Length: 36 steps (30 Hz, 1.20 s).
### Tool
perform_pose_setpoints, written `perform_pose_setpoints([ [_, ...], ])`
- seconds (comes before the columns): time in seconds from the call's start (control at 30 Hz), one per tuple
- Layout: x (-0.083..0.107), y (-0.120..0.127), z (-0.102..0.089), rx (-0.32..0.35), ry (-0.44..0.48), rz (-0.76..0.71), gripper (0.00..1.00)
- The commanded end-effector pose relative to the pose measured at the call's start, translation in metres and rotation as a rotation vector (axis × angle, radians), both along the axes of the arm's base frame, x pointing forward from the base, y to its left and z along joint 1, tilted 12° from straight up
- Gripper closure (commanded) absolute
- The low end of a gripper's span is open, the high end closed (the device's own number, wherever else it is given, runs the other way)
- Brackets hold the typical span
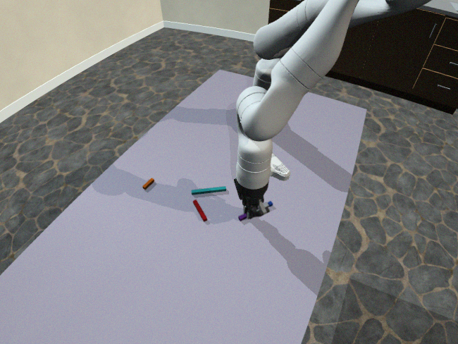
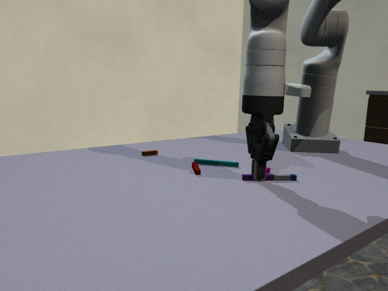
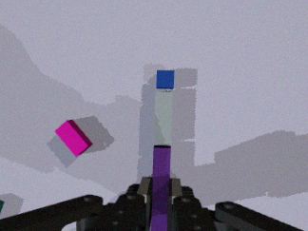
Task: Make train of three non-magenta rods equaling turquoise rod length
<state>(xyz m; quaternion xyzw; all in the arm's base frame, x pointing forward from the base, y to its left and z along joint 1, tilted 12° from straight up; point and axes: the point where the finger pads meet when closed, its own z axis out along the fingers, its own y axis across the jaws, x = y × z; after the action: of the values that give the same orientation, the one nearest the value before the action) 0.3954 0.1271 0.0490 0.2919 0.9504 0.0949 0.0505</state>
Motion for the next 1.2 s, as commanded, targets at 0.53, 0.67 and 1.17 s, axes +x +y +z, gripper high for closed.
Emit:
perform_pose_setpoints([
  [0.53,0.0003,0.0000,0.0005,0.001,-0.001,0.000,0.80],
  [0.67,0.0003,0.0000,0.0005,0.001,-0.001,0.000,0.76],
  [1.17,-0.0009,-0.0012,0.0088,0.001,-0.001,0.000,0.76],
])
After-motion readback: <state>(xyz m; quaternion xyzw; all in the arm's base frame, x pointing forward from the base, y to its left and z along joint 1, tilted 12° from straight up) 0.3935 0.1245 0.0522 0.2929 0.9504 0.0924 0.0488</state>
